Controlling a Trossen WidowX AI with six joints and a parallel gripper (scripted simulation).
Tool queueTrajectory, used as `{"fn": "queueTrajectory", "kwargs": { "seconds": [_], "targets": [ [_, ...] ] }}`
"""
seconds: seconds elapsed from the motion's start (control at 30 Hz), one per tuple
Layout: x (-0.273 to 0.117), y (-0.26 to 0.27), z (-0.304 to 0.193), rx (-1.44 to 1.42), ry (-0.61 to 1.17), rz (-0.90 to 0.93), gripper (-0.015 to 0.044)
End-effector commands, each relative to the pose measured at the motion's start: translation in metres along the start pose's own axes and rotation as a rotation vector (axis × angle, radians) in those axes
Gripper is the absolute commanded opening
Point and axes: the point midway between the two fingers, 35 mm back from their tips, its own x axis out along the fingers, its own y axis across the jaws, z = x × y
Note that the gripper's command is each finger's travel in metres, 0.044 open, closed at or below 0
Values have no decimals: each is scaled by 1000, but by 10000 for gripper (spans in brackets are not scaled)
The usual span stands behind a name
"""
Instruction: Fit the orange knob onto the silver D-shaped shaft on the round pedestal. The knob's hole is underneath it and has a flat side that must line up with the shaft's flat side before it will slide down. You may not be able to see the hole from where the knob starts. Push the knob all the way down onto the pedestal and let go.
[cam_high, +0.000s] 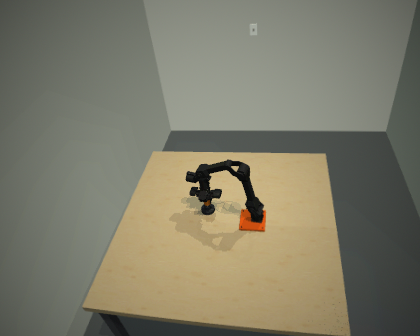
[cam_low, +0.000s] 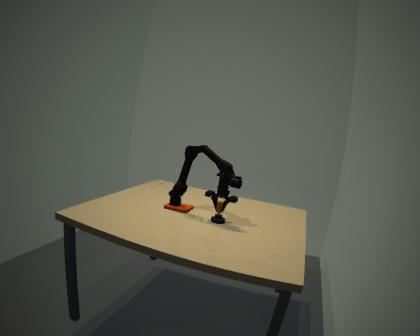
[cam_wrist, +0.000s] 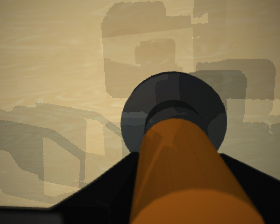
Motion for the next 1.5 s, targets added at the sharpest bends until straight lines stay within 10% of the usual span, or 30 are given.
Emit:
{"fn": "queueTrajectory", "kwargs": {
  "seconds": [0.0,0.23,1.47],
  "targets": [
    [0,-2,-1,293,3,-5,0],
    [-3,-4,-1,670,2,-5,0],
    [-3,-4,0,702,2,-5,0]
  ]
}}
